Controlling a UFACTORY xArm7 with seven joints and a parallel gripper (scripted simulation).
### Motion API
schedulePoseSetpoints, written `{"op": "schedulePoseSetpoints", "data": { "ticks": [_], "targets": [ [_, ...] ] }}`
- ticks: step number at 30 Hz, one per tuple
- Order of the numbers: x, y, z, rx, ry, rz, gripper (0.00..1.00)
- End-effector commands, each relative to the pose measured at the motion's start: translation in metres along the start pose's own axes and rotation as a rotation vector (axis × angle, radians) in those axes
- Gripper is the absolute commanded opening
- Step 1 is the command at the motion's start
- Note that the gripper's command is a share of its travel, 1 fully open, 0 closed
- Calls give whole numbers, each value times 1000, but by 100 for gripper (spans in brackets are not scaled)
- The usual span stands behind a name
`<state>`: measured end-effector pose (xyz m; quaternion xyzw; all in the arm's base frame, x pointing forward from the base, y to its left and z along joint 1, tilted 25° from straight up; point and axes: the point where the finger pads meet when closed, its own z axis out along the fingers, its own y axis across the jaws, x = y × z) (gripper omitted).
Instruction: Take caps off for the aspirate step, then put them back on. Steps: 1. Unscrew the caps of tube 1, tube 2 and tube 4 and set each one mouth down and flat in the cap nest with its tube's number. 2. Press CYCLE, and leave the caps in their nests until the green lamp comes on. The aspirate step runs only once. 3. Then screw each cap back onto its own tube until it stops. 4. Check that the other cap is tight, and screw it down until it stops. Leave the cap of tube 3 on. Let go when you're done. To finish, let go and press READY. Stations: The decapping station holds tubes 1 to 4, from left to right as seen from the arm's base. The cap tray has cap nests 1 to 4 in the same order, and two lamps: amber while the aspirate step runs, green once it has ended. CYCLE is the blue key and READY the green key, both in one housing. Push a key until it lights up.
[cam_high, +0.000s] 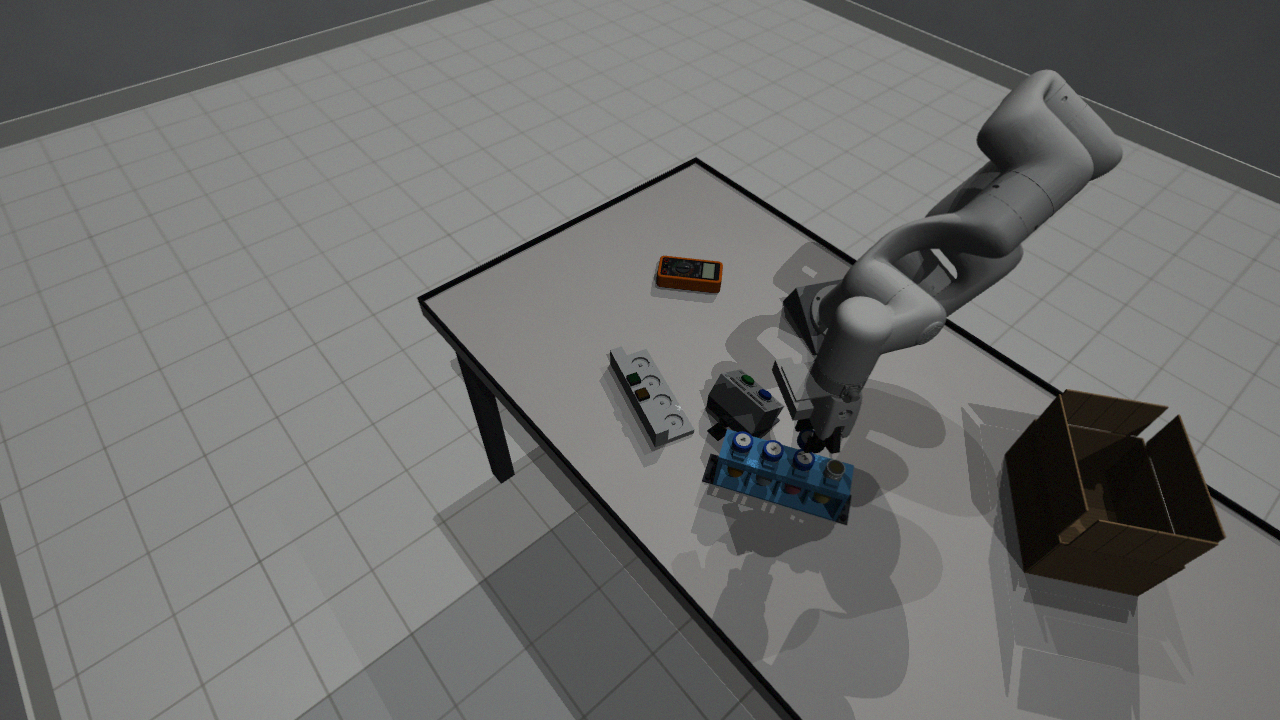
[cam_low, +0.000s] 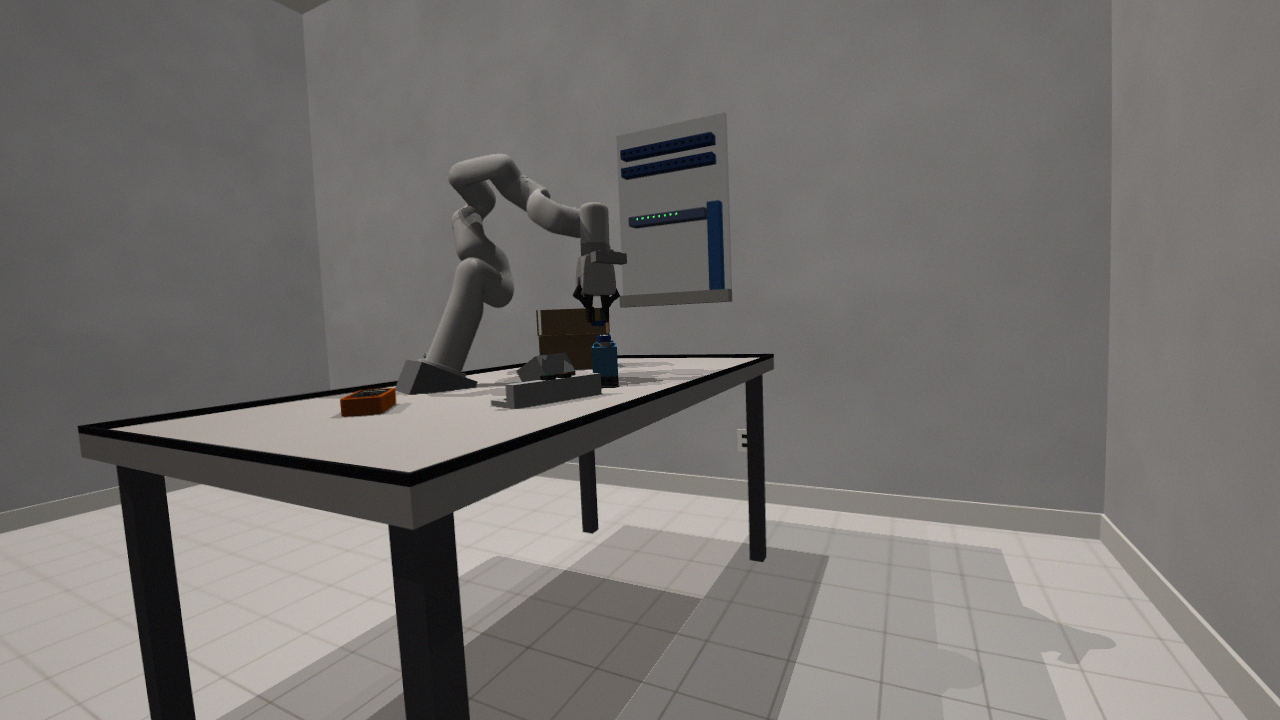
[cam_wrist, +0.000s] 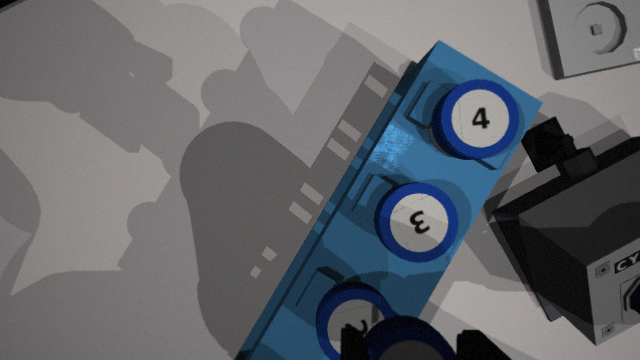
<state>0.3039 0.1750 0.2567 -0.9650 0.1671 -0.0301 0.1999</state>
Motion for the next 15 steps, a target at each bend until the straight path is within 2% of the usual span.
{"op": "schedulePoseSetpoints", "data": {
  "ticks": [1,15],
  "targets": [
    [27,23,-1,30,-14,-226,0],
    [91,83,2,30,-13,-226,0]
  ]
}}
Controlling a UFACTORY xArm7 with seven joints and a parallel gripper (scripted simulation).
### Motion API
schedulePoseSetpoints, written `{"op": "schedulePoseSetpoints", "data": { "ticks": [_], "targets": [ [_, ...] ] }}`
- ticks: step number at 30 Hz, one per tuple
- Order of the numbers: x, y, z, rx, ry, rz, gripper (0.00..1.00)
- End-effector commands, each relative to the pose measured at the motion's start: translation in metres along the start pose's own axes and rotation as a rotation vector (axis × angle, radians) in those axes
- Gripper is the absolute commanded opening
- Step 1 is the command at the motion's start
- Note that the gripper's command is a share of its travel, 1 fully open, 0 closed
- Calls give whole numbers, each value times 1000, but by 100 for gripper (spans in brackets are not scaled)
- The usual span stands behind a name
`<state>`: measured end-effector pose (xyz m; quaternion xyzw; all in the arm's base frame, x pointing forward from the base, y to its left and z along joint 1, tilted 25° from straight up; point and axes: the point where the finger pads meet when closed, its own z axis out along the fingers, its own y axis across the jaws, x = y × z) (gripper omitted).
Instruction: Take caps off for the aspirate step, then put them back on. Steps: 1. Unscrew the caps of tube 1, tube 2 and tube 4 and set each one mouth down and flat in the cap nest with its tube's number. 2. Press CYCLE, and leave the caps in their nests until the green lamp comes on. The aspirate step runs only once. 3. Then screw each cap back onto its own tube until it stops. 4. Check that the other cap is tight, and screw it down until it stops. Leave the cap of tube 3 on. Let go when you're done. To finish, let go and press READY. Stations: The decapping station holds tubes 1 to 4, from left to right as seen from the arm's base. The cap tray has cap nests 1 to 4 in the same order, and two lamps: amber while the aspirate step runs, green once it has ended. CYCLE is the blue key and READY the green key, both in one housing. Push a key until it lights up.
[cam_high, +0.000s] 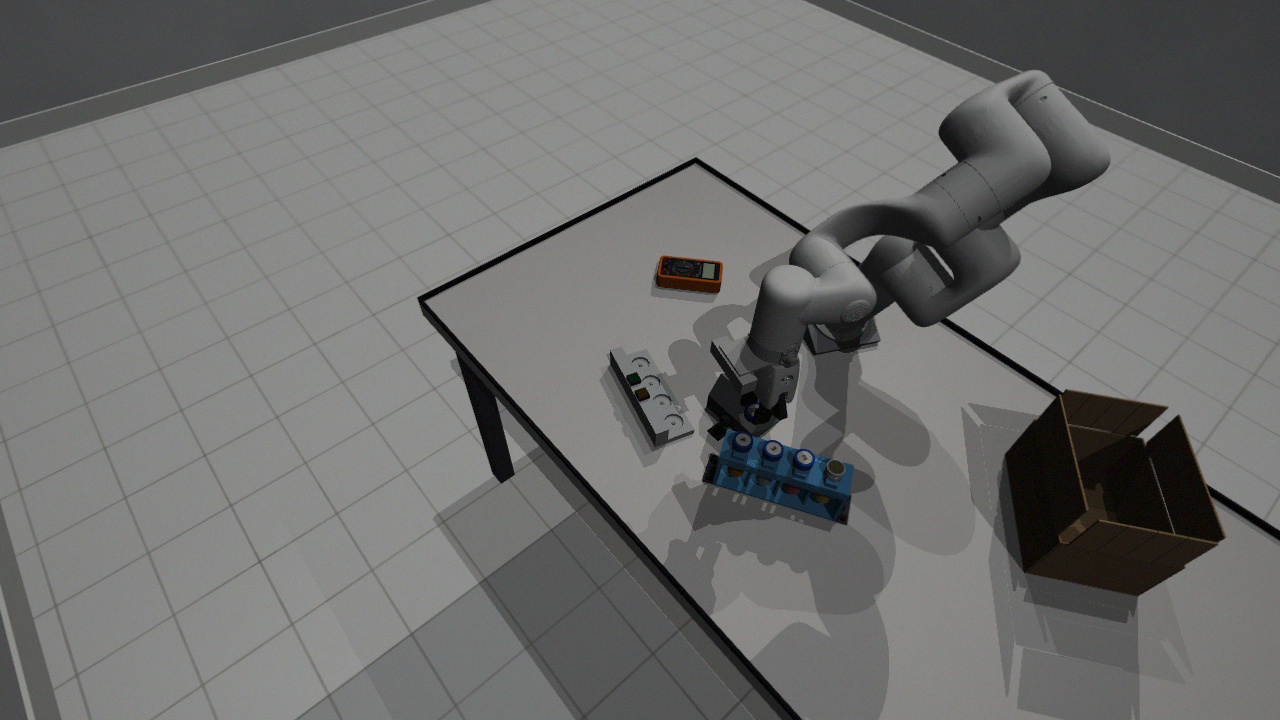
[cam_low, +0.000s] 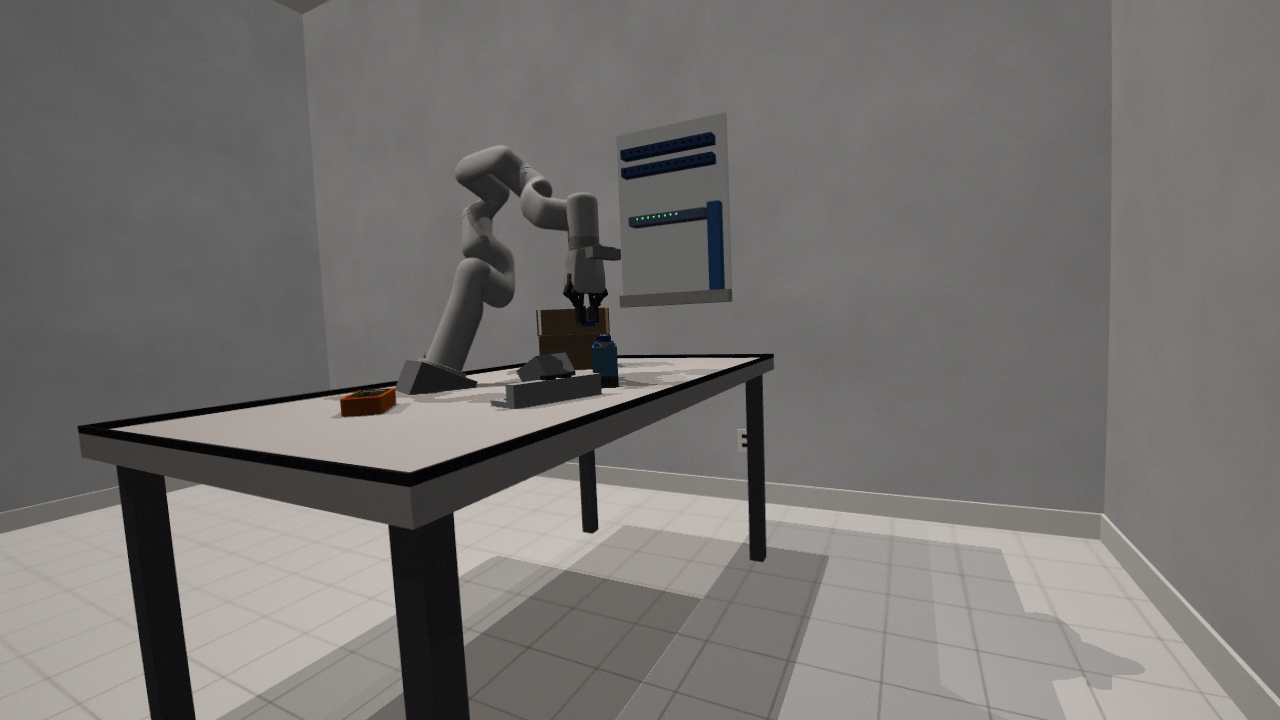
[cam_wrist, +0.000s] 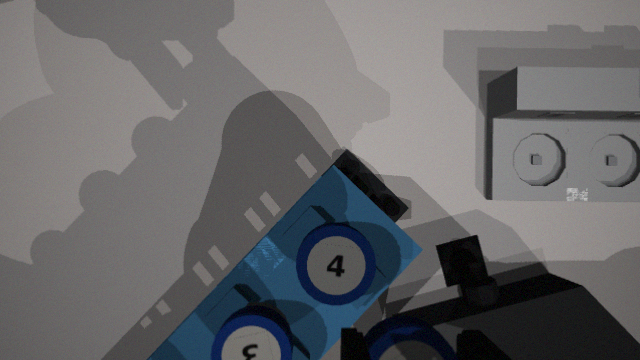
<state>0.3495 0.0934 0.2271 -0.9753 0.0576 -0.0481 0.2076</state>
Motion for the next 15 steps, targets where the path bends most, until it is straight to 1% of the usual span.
{"op": "schedulePoseSetpoints", "data": {
  "ticks": [1,12,14,15],
  "targets": [
    [21,26,-1,6,0,-4,0],
    [68,96,0,5,0,-3,0],
    [68,96,0,5,0,-3,0],
    [72,103,0,5,0,-3,0]
  ]
}}
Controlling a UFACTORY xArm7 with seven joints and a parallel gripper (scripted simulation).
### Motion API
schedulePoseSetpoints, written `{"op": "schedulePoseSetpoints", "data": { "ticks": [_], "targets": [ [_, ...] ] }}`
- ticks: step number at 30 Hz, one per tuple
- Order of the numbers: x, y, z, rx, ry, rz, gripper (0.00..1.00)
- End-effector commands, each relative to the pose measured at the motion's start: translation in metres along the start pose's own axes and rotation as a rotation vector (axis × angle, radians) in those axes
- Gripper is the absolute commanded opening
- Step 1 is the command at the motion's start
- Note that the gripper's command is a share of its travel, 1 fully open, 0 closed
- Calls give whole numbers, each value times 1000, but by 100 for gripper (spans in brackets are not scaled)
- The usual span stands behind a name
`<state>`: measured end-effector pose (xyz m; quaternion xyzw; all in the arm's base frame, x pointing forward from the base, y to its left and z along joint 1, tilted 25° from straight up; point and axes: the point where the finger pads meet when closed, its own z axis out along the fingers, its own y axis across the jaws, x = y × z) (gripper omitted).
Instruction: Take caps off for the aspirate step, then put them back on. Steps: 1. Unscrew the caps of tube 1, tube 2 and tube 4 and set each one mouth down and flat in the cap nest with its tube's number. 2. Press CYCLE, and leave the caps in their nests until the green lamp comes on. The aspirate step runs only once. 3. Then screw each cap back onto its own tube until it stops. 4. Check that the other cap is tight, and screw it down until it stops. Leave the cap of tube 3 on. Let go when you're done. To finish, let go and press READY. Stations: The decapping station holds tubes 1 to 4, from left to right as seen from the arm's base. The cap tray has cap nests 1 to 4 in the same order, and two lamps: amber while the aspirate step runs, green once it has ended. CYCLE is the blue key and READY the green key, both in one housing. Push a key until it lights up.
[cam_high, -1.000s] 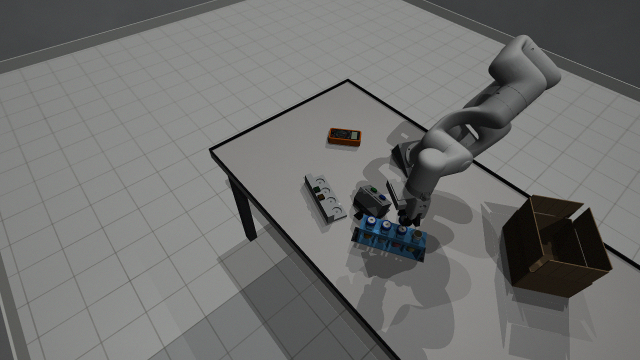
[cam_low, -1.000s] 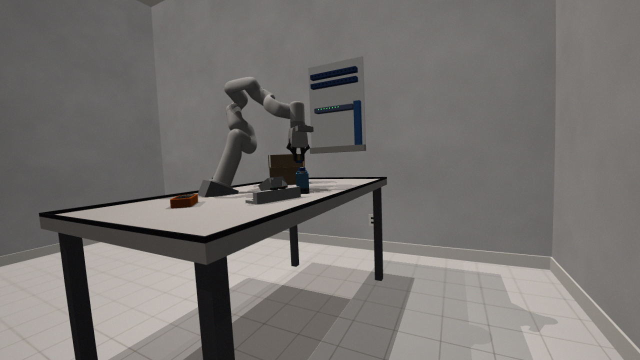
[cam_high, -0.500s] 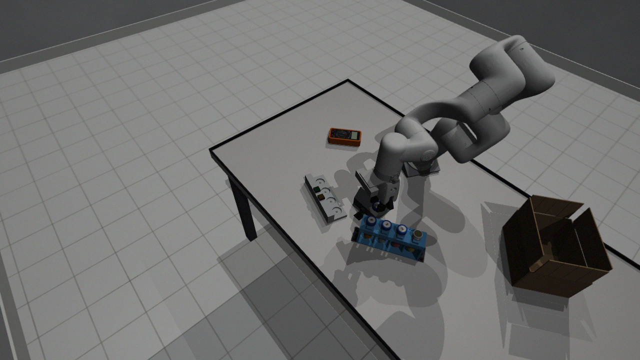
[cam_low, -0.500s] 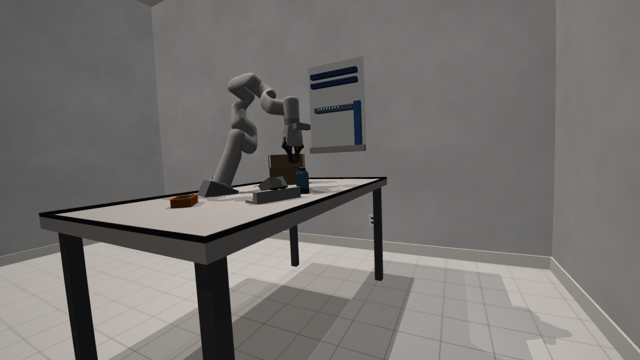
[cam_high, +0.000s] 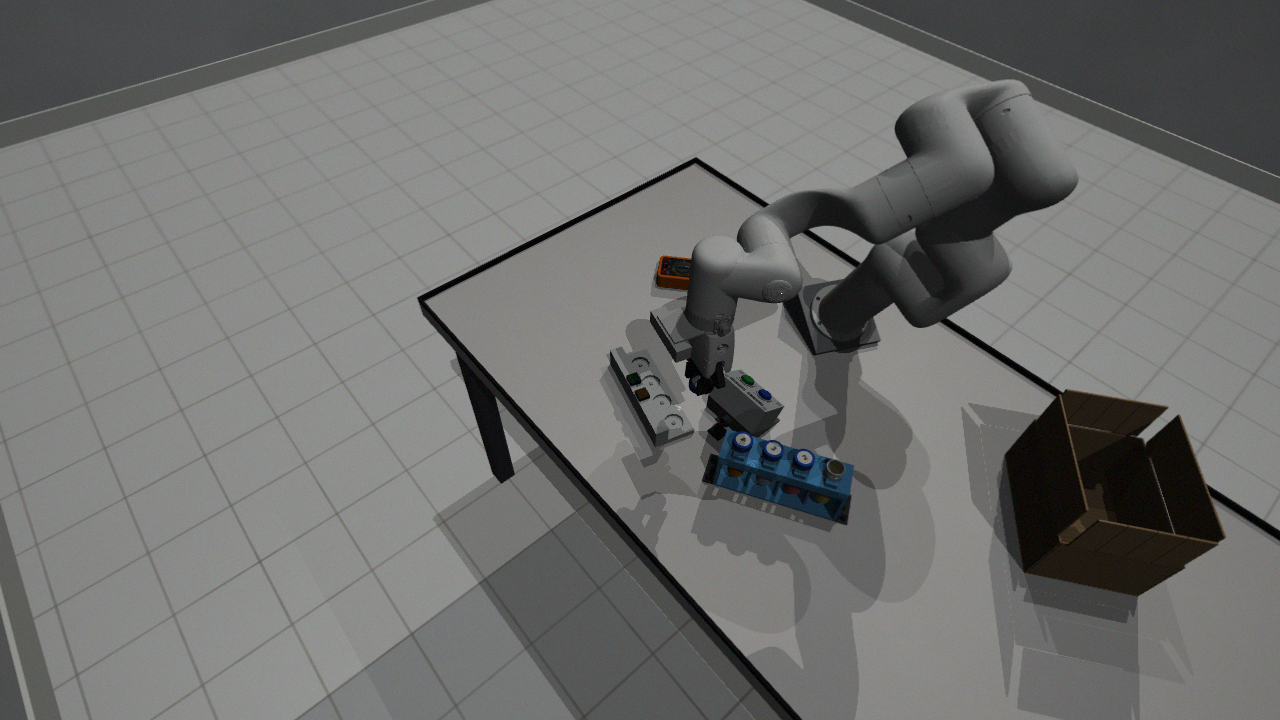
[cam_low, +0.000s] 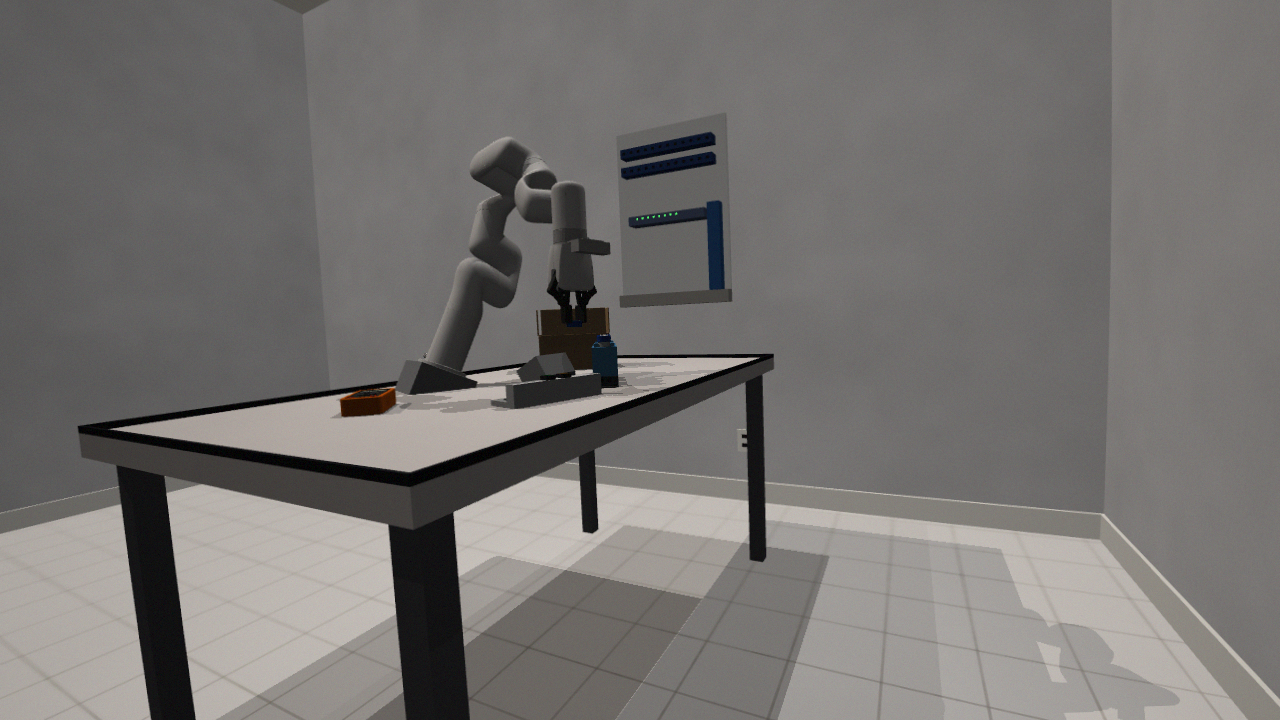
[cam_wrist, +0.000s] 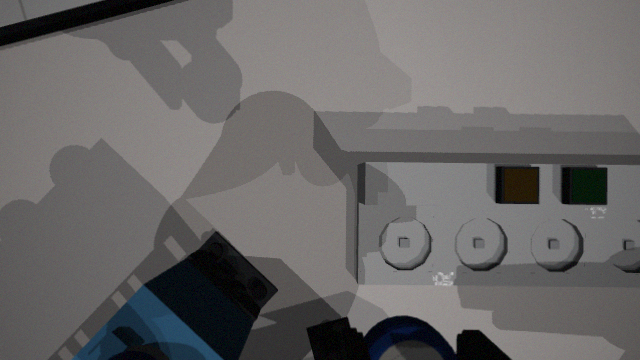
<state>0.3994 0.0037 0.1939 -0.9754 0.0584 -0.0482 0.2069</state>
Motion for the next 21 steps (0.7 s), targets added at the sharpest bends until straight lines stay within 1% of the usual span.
{"op": "schedulePoseSetpoints", "data": {
  "ticks": [1,3,12,14,16,21],
  "targets": [
    [18,19,0,7,0,-5,0],
    [26,30,0,7,0,-5,0],
    [26,30,0,7,0,-5,0],
    [26,30,10,7,0,-5,0],
    [26,30,10,7,0,-5,0],
    [26,30,35,7,0,-5,0]
  ]
}}
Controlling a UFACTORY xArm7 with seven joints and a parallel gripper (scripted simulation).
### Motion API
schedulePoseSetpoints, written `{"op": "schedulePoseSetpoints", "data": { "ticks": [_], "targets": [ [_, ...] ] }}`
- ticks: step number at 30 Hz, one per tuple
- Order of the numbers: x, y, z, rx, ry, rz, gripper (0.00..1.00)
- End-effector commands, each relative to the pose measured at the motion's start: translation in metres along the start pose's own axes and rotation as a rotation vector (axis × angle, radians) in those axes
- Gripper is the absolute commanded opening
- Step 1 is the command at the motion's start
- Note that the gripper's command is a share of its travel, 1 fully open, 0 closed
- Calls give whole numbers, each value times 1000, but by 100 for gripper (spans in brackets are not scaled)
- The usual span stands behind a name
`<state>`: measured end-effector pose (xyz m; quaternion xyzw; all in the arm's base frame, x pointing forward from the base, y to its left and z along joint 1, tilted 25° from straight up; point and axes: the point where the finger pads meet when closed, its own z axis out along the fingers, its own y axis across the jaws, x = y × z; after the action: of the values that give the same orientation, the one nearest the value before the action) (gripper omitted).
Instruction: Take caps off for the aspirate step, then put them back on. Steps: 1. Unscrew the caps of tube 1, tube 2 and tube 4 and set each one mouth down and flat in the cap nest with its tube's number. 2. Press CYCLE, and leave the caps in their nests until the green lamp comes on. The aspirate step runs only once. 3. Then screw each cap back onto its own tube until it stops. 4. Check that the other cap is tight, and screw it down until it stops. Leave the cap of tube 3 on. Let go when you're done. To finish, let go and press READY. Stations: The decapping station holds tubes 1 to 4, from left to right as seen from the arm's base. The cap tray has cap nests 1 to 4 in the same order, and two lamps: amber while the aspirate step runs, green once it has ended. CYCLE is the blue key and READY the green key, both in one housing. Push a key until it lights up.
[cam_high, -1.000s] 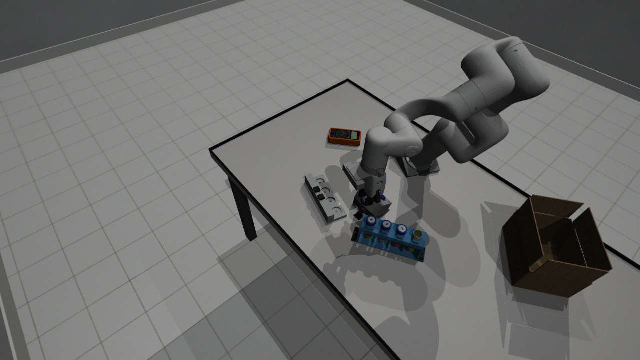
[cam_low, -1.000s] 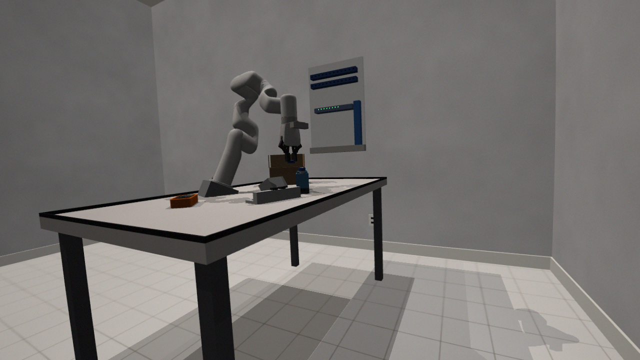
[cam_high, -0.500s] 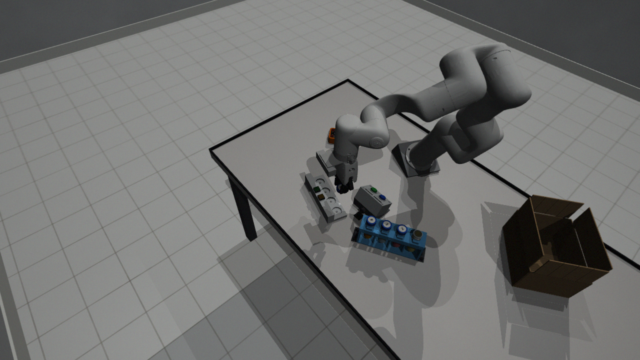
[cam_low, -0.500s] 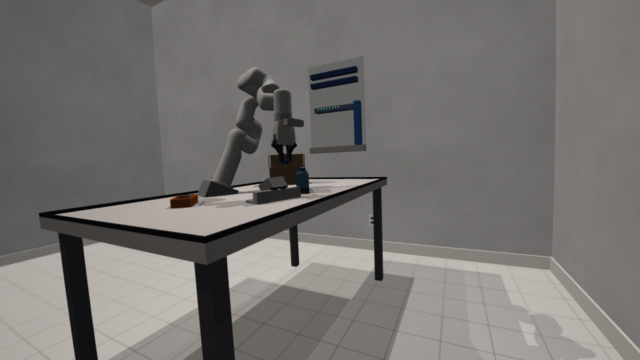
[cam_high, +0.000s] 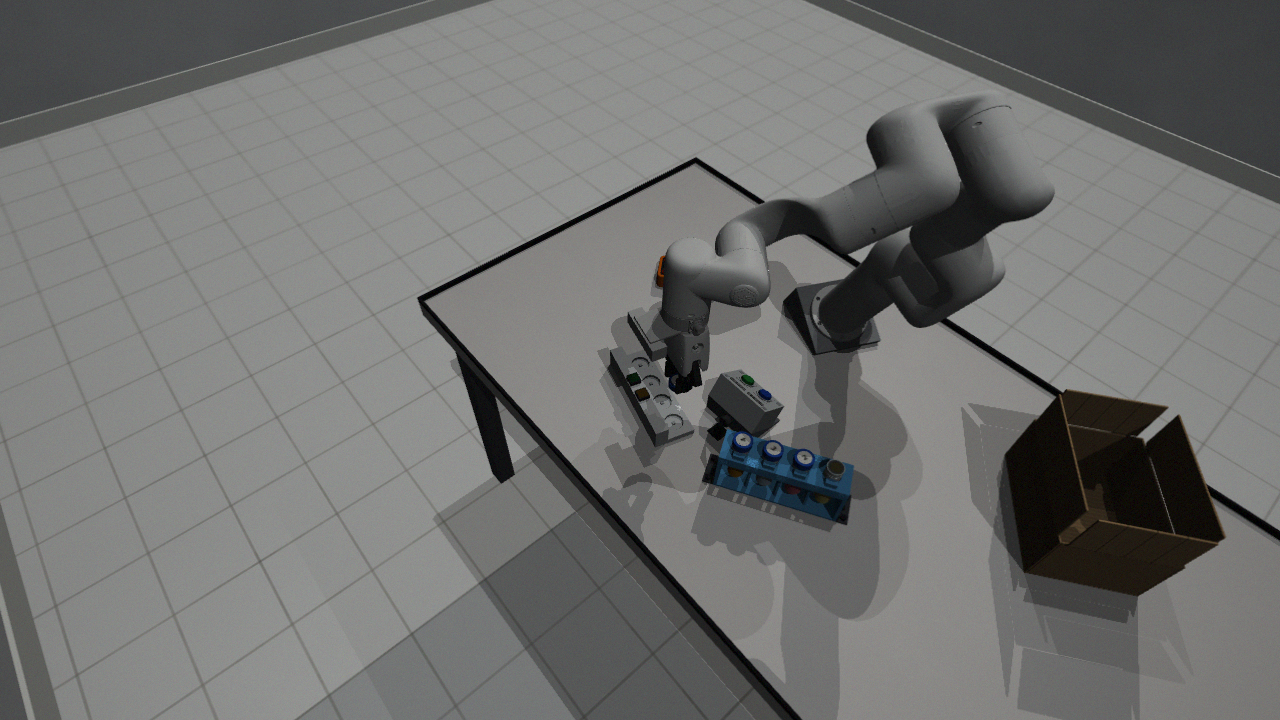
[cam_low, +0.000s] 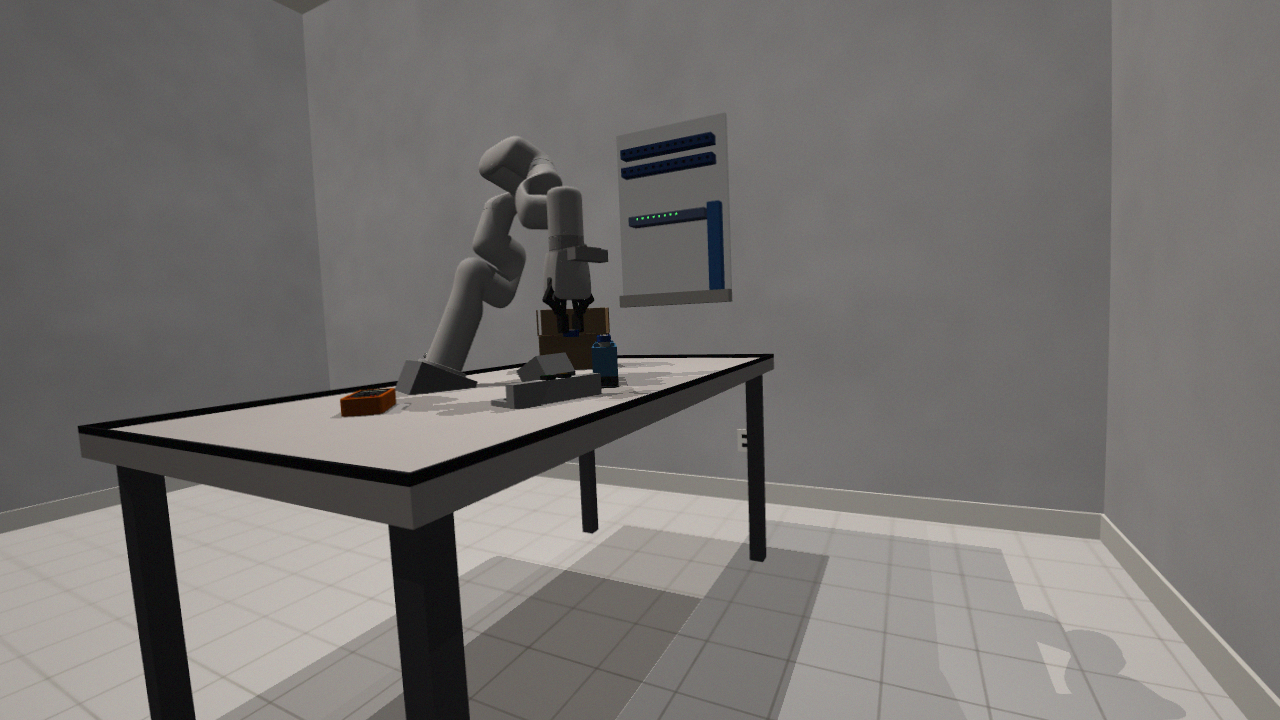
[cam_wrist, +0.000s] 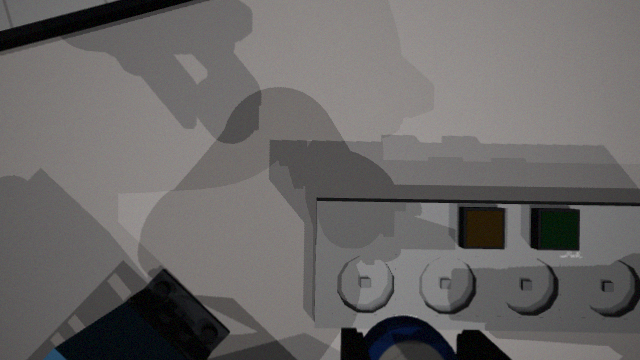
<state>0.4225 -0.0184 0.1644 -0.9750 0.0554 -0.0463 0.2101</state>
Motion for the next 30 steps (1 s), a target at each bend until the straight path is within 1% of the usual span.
{"op": "schedulePoseSetpoints", "data": {
  "ticks": [1,10,12,20,21,30],
  "targets": [
    [2,0,19,0,5,0,0],
    [2,0,64,0,5,0,0],
    [2,0,64,0,5,0,0],
    [3,0,104,0,5,0,0],
    [3,0,107,0,5,0,0],
    [3,0,107,0,5,0,0]
  ]
}}
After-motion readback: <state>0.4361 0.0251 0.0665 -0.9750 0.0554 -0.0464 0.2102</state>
